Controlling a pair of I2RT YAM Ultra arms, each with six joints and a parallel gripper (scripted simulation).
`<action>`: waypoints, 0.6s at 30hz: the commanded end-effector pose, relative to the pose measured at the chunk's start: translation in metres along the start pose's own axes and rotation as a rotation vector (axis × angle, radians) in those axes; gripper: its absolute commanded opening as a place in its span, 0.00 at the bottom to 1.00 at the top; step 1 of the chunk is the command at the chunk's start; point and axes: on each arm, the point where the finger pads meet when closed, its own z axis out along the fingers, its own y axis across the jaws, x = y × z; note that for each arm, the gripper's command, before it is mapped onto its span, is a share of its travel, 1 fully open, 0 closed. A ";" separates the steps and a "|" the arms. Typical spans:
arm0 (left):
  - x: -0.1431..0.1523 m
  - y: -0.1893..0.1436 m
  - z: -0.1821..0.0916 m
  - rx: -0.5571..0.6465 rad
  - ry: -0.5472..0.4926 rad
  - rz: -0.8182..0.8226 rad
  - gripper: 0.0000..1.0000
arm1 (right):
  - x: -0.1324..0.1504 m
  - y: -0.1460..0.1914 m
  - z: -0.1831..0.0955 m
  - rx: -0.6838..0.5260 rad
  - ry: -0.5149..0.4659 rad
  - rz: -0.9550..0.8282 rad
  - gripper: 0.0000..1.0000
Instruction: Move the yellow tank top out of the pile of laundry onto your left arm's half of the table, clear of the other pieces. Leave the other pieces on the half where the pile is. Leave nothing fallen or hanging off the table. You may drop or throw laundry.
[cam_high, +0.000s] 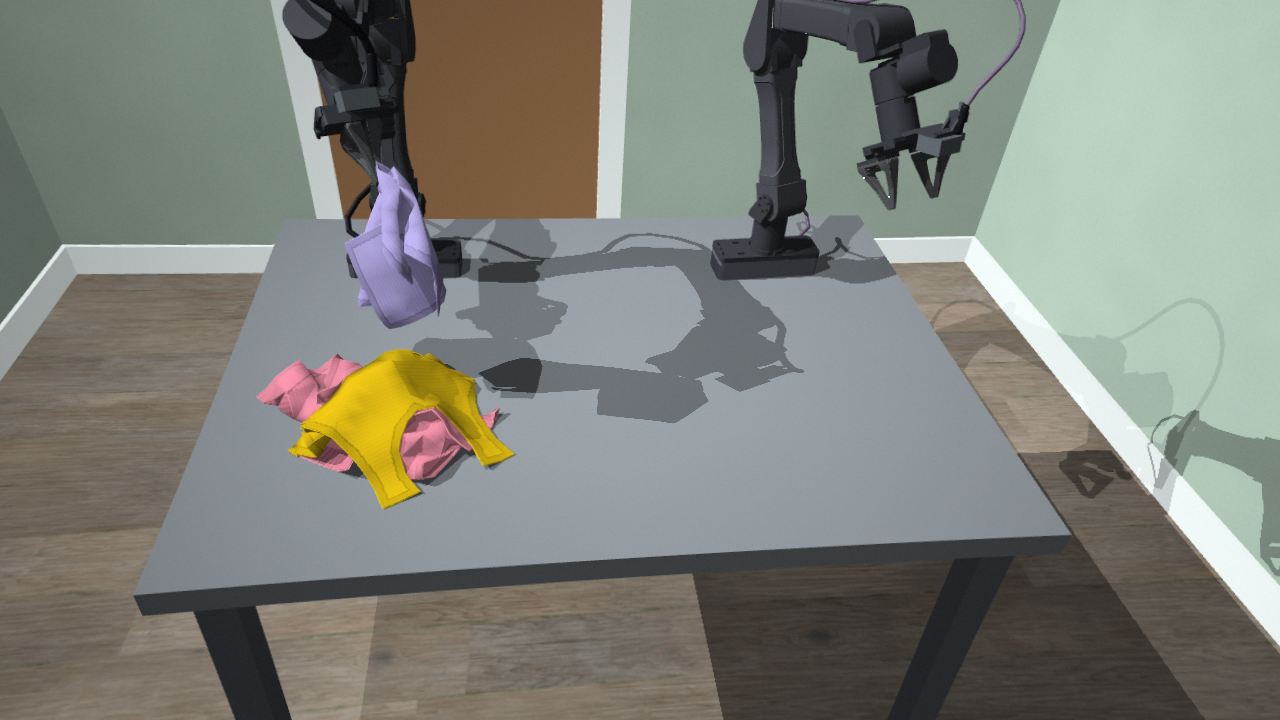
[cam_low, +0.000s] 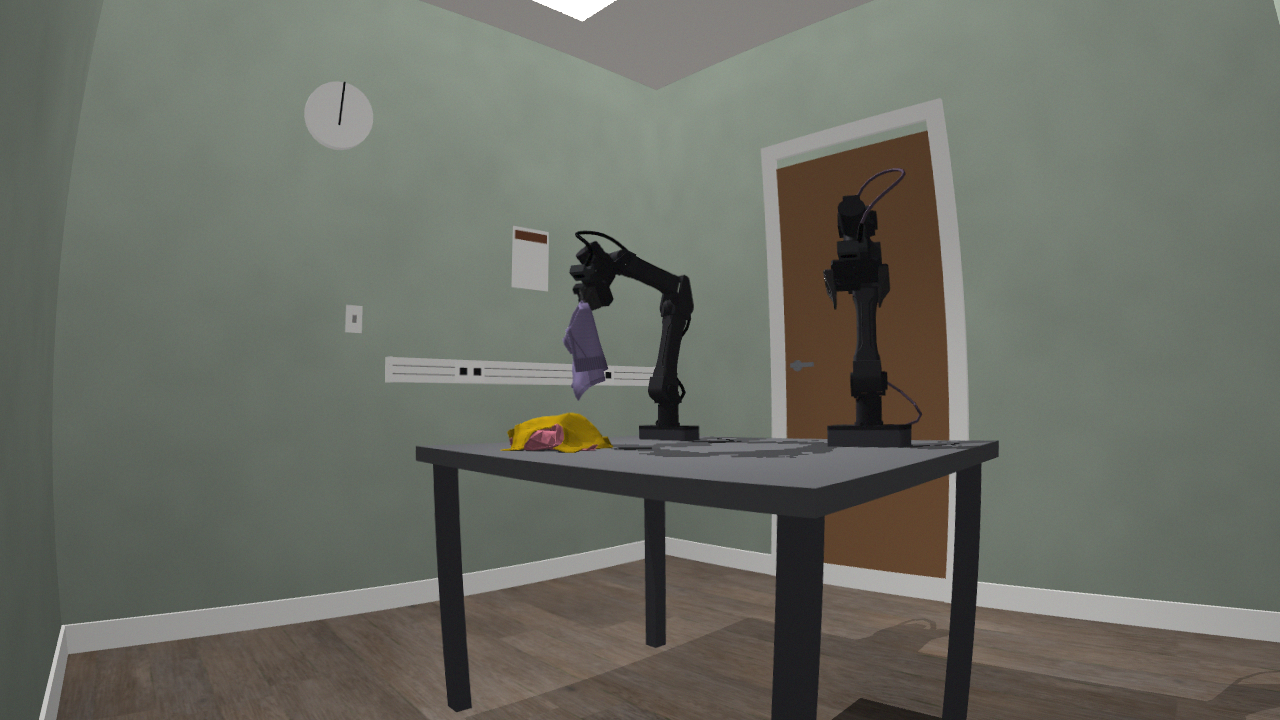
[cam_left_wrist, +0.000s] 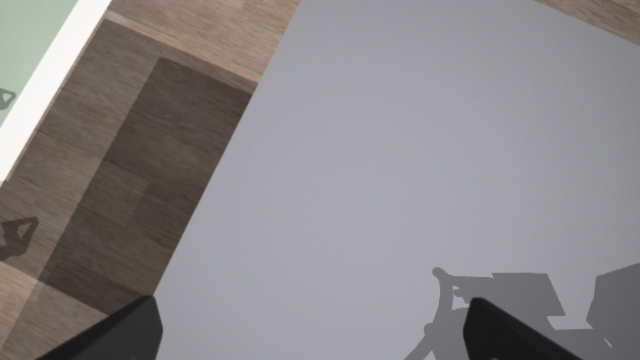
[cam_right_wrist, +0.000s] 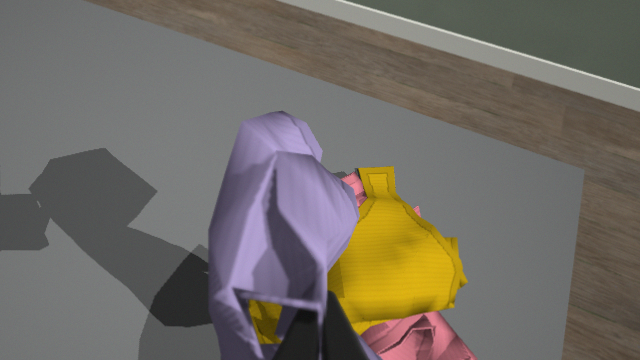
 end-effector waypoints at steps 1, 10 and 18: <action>-0.017 -0.001 -0.020 0.000 -0.078 0.011 0.92 | -0.008 -0.002 -0.010 0.039 -0.044 0.004 0.00; -0.017 -0.001 -0.020 0.000 -0.078 0.011 0.92 | -0.005 0.001 -0.006 0.000 -0.021 -0.012 0.00; -0.017 -0.001 -0.020 0.000 -0.078 0.011 0.92 | -0.005 0.007 0.004 0.006 0.048 0.032 0.00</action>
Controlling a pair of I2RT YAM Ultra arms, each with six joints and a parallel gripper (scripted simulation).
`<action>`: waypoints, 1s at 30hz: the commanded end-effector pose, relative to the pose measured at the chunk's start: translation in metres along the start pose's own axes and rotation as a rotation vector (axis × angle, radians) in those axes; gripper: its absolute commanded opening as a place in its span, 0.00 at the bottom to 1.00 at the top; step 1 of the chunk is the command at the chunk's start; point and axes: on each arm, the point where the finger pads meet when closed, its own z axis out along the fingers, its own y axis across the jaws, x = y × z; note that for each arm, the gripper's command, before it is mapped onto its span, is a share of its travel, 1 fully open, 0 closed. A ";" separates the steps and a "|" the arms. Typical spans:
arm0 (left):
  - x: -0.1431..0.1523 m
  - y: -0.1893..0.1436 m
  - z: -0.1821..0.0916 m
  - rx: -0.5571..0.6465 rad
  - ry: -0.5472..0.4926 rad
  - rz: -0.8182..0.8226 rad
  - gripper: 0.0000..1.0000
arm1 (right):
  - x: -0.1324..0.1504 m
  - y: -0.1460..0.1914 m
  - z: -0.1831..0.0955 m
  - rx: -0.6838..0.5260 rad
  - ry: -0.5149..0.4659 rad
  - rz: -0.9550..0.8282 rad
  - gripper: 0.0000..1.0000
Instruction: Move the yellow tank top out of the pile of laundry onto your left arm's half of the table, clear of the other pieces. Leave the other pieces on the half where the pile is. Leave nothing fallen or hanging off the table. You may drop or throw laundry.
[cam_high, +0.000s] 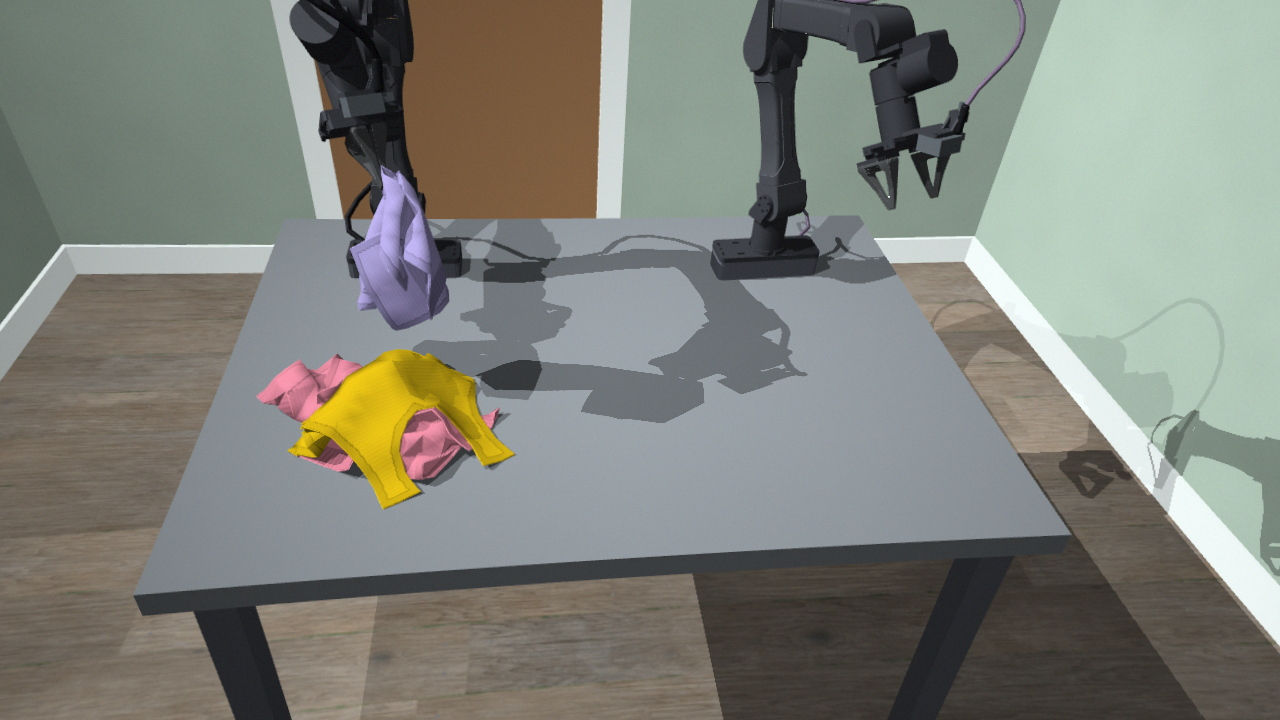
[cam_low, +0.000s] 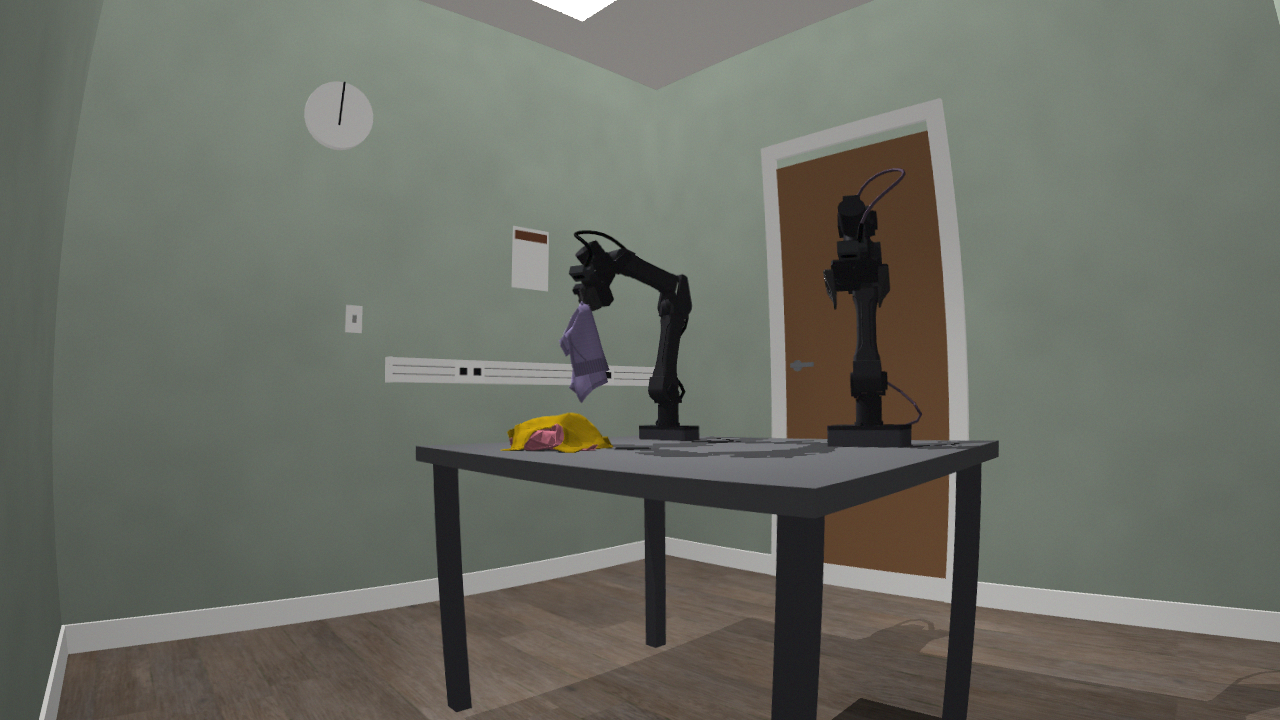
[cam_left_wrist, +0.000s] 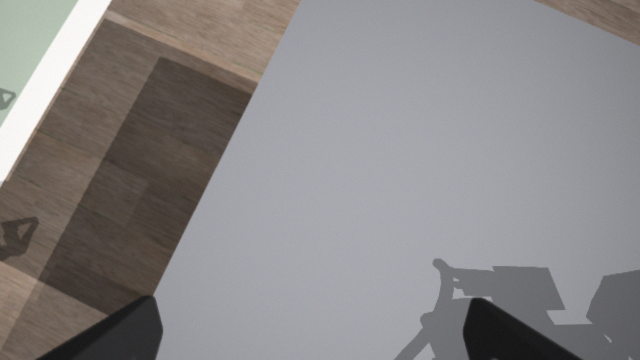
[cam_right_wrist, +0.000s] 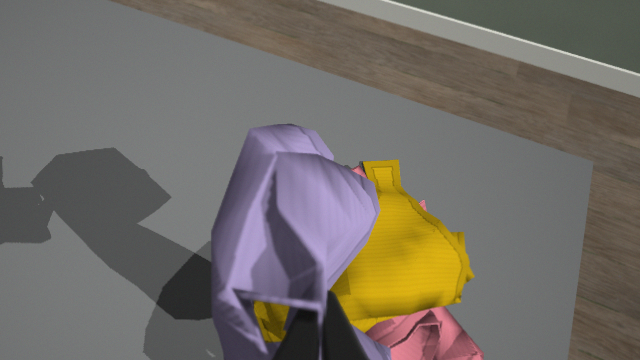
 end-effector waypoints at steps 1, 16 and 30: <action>-0.017 -0.001 -0.020 0.000 -0.078 0.011 0.92 | -0.004 0.003 -0.003 0.007 0.018 0.023 0.00; -0.017 -0.001 -0.020 0.000 -0.078 0.011 0.92 | -0.013 0.060 0.015 0.037 0.245 0.039 0.00; -0.017 -0.001 -0.020 0.000 -0.078 0.011 0.92 | -0.014 0.068 0.040 0.009 0.261 0.000 0.00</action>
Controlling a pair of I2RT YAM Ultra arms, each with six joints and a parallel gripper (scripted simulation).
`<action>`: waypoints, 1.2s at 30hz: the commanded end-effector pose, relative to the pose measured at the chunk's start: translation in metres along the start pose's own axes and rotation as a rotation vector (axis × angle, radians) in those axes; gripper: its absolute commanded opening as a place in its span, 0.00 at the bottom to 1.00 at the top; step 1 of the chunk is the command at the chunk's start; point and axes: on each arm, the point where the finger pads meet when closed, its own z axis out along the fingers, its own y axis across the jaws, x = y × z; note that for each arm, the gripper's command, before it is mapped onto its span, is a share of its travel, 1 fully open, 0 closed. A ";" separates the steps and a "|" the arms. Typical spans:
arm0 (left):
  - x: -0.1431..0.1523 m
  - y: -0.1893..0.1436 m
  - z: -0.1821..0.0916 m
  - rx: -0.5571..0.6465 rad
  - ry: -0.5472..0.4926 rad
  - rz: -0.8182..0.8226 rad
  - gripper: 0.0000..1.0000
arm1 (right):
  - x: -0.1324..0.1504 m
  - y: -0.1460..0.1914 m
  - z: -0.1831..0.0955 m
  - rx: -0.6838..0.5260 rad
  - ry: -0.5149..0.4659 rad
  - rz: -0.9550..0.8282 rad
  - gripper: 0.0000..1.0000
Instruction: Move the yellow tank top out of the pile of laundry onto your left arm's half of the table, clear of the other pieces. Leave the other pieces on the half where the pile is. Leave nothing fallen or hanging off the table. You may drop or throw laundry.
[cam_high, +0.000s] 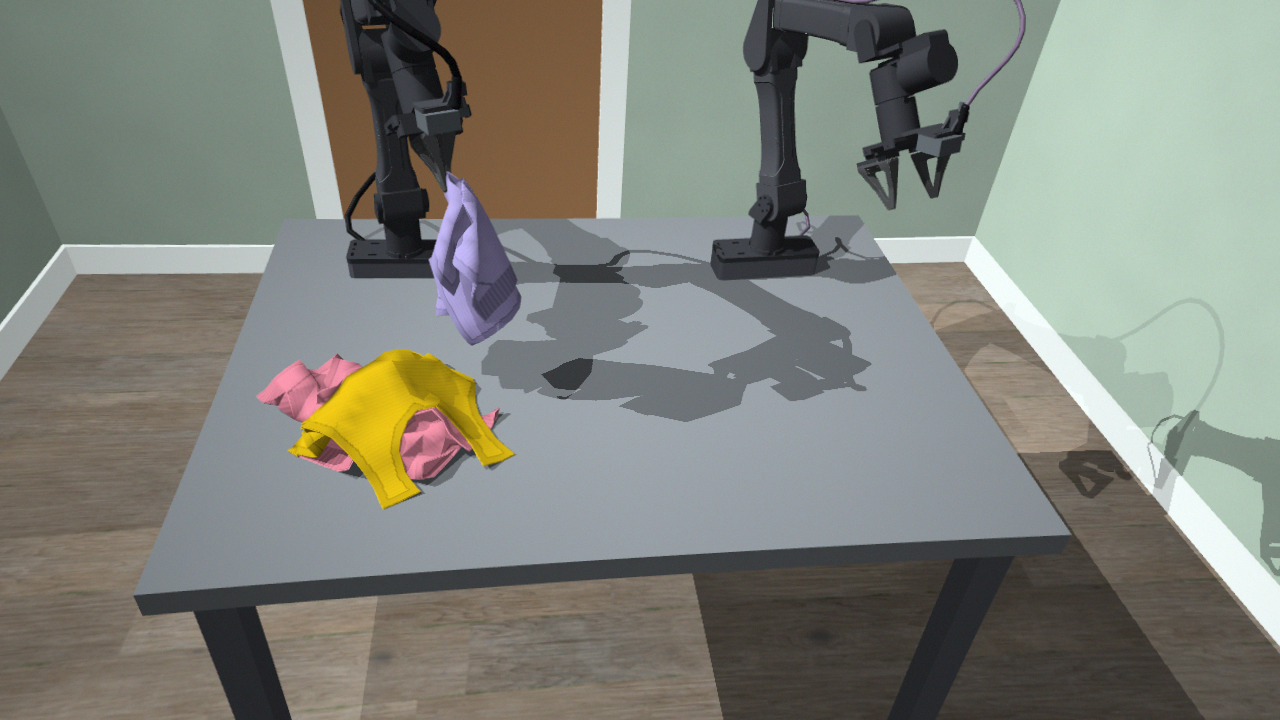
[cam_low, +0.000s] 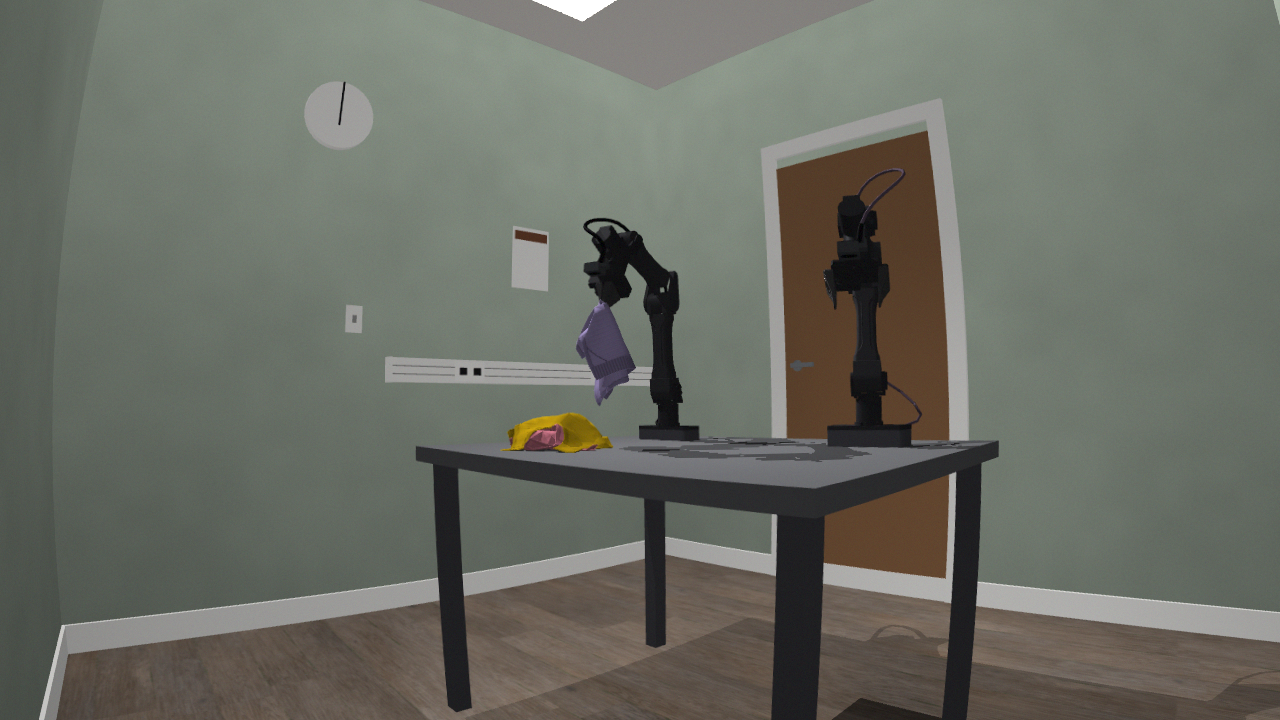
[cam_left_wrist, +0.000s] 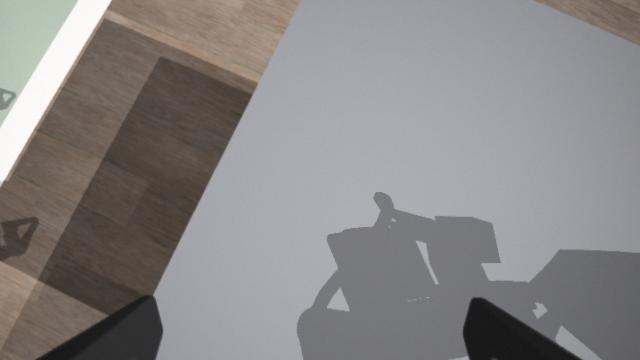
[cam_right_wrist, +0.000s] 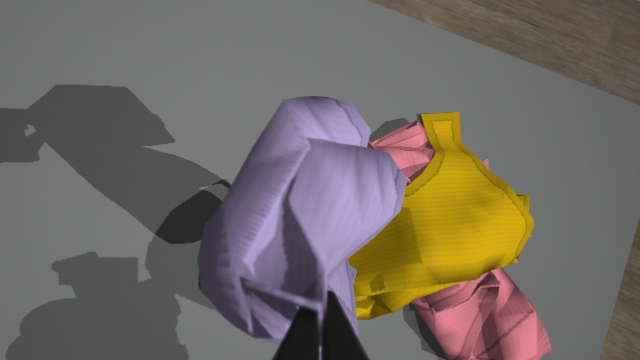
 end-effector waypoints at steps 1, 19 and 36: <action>-0.017 -0.001 -0.020 0.000 -0.078 0.011 0.92 | 0.001 -0.006 0.019 0.009 0.031 0.005 0.00; -0.017 -0.001 -0.020 0.000 -0.078 0.011 0.92 | 0.014 -0.005 0.080 0.009 0.122 0.009 0.00; -0.017 -0.001 -0.020 0.000 -0.078 0.011 0.92 | 0.046 -0.005 0.145 0.009 0.255 0.010 0.00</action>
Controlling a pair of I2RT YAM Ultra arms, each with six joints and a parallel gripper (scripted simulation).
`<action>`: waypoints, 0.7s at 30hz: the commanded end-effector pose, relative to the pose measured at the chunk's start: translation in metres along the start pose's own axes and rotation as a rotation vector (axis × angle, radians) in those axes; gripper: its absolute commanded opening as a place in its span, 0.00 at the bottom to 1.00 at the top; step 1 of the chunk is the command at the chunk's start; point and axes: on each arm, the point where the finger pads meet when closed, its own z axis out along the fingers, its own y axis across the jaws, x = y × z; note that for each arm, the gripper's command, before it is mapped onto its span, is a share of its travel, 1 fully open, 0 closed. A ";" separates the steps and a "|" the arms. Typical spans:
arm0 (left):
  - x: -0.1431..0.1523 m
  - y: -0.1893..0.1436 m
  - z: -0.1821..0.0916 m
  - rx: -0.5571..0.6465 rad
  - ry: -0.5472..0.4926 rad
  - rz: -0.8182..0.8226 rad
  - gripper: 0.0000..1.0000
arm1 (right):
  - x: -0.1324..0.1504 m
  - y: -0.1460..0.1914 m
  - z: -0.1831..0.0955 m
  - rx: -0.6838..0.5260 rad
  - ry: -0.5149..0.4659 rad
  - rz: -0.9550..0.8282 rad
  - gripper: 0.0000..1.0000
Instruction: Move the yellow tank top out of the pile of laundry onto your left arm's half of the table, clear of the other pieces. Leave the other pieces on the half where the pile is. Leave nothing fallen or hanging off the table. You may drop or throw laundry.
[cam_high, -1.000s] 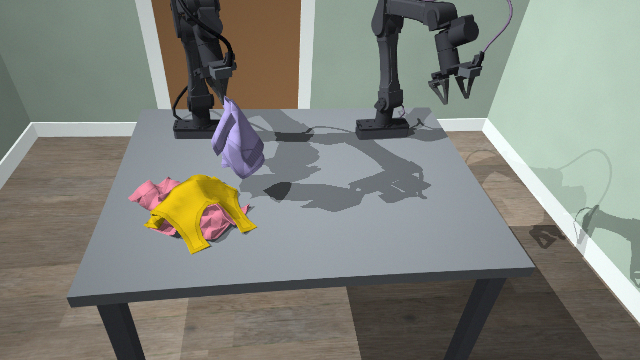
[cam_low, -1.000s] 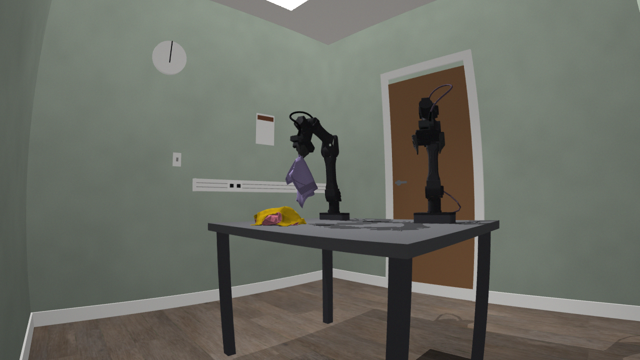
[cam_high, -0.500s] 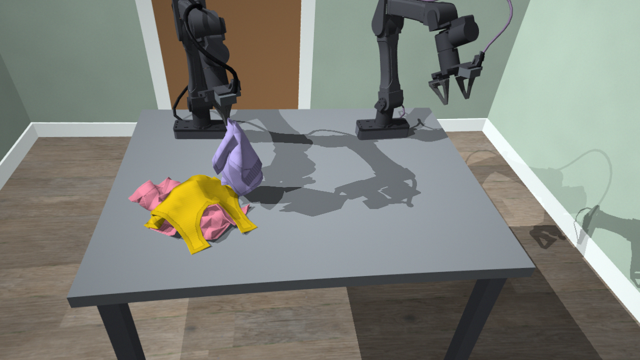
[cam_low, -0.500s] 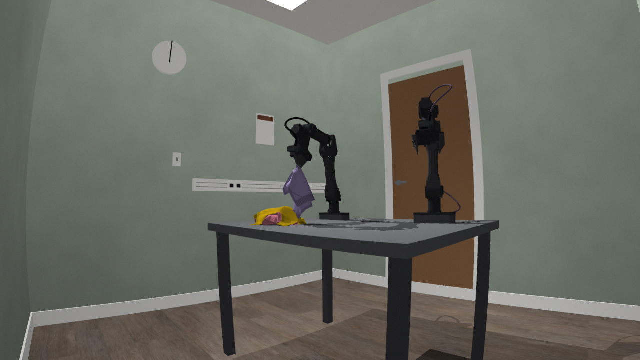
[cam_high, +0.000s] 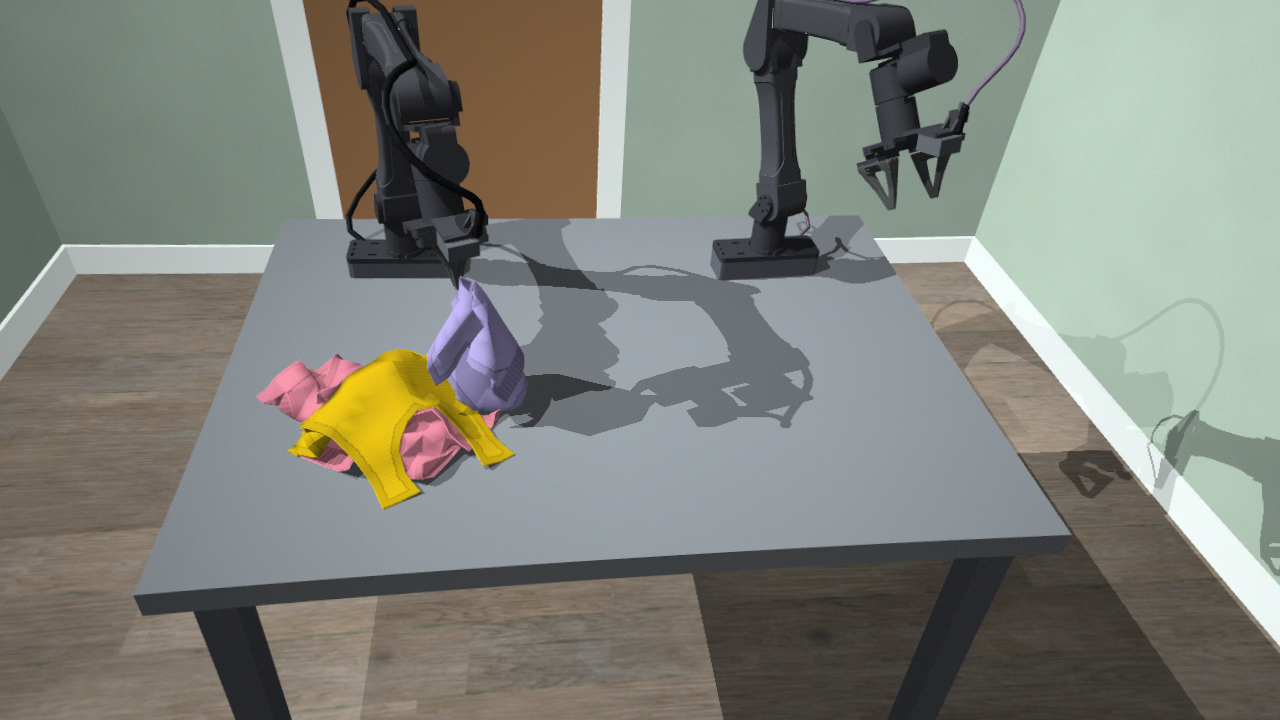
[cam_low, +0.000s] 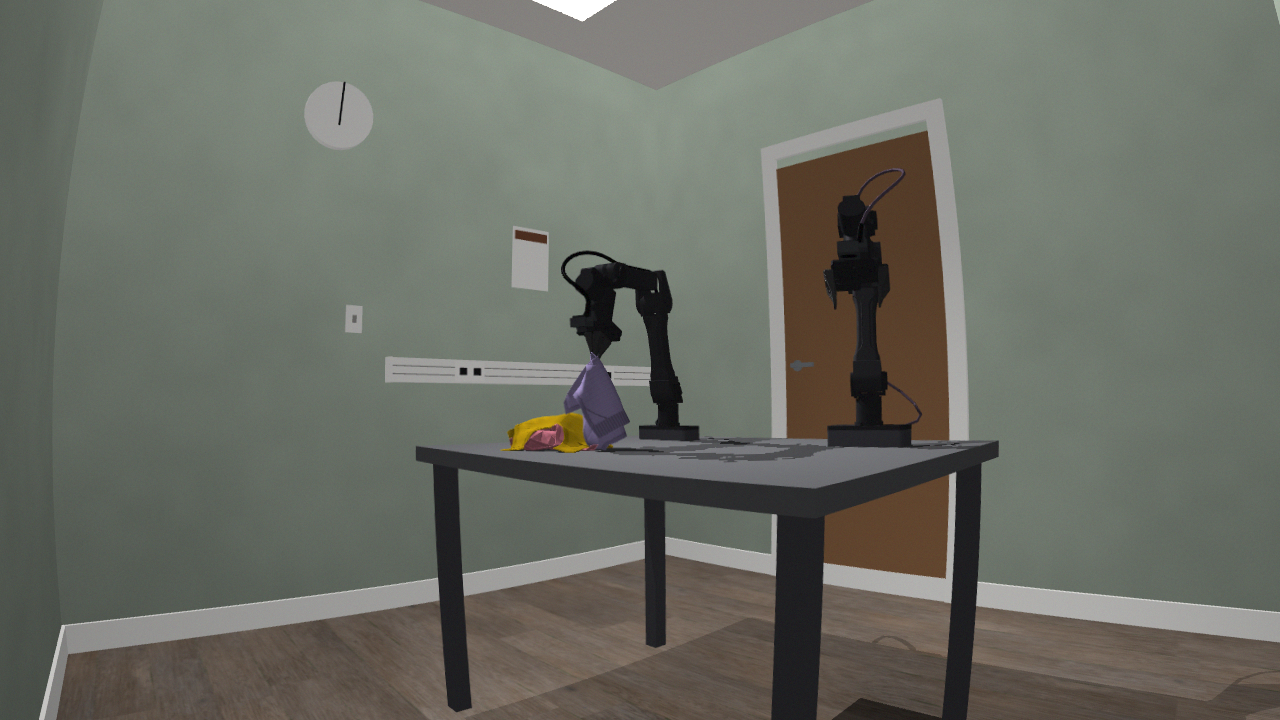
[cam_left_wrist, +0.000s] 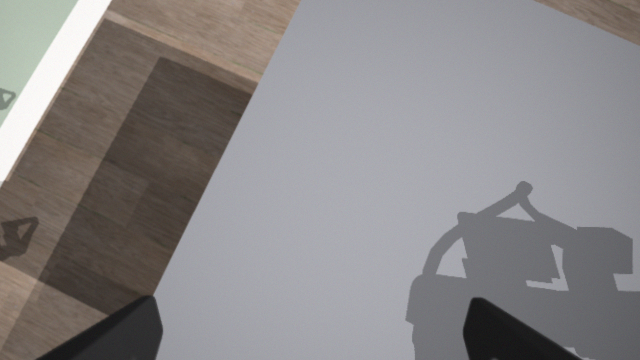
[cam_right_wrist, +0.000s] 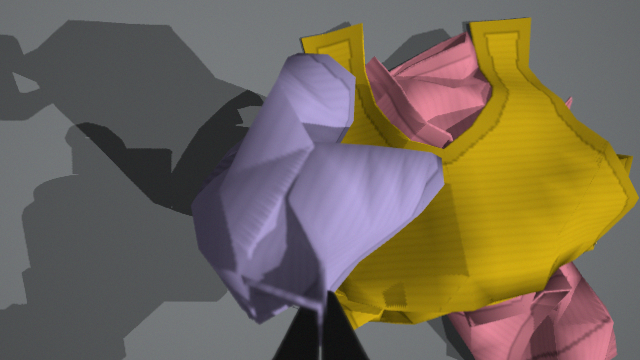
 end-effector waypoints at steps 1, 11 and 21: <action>-0.017 -0.001 -0.020 0.000 -0.078 0.011 0.92 | -0.002 0.003 0.020 0.003 0.014 -0.002 0.00; -0.017 -0.001 -0.020 0.000 -0.078 0.011 0.92 | 0.011 -0.001 0.054 0.007 0.080 0.007 0.00; -0.017 -0.001 -0.020 0.000 -0.078 0.011 0.92 | 0.017 -0.002 0.071 0.014 0.093 0.002 0.00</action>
